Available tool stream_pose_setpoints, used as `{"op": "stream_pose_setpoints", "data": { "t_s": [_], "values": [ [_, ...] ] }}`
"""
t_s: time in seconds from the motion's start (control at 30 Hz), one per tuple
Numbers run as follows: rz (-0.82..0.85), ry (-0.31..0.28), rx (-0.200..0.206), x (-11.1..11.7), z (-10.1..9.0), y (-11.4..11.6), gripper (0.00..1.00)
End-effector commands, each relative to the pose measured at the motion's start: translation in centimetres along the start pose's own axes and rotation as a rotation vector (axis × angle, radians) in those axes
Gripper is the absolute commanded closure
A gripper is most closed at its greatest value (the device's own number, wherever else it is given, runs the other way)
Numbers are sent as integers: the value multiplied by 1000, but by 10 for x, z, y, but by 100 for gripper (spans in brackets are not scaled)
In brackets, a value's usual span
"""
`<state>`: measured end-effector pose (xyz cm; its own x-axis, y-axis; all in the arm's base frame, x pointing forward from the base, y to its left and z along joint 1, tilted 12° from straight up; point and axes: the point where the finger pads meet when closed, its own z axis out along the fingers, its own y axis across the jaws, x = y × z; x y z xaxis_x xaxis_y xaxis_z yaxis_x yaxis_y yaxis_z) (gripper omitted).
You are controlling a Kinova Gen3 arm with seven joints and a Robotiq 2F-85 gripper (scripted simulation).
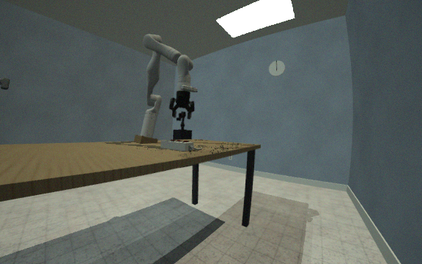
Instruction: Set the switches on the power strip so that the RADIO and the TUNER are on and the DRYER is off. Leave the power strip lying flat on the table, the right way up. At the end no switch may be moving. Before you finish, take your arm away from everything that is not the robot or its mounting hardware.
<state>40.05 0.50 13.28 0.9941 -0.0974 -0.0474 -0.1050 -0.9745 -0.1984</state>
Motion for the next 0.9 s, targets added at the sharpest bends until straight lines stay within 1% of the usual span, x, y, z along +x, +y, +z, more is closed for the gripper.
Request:
{"op": "stream_pose_setpoints", "data": {
  "t_s": [0.0, 0.07, 0.3, 0.37, 0.4, 0.43, 0.87],
  "values": [
    [66, -7, 7, -3, 4, -6, 0],
    [119, -13, 12, -4, 7, -7, 0],
    [335, -34, 12, -9, 14, -8, 0],
    [335, -34, 12, -9, 14, -8, 0],
    [364, -33, 6, -8, 16, -6, 0],
    [404, -40, 11, -10, 17, -8, 0],
    [935, -69, -5, -16, 33, -9, 0]
  ]
}}
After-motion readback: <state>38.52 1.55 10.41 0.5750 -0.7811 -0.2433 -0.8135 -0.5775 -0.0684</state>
